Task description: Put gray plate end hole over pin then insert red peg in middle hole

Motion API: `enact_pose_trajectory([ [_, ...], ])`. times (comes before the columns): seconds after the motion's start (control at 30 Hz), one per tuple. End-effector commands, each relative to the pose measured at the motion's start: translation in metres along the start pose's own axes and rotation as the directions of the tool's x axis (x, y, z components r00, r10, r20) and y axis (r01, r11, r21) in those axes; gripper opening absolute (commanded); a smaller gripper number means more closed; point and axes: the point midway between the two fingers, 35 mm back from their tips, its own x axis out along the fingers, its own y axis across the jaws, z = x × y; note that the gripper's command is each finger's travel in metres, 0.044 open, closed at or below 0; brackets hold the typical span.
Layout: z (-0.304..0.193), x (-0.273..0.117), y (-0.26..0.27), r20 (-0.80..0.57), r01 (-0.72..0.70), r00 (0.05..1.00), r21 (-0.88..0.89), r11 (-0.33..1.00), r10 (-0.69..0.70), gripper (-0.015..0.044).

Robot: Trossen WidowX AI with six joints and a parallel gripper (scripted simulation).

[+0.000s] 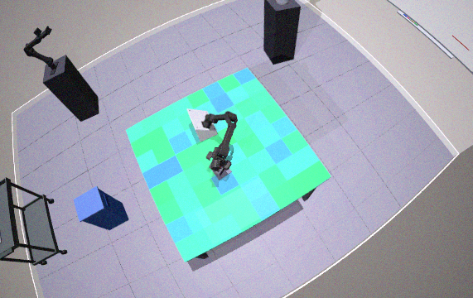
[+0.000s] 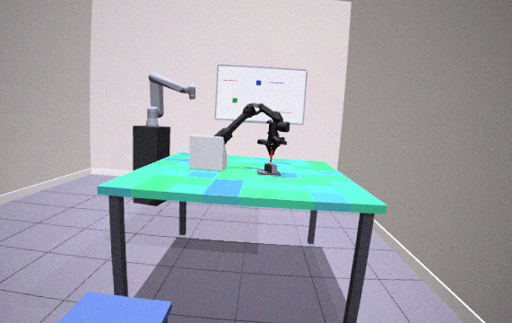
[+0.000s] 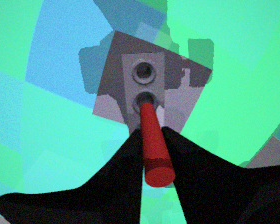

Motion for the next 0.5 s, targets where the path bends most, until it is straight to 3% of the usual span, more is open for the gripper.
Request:
enact_pose_trajectory([
  [0.0,0.0032,-0.0026,0.0011,0.007,-0.002,1.0,-0.005,1.0,0.002,0.0],
  [0.47,0.0046,-0.0024,0.0003,0.007,-0.002,1.0,-0.005,1.0,0.002,0.0],
])
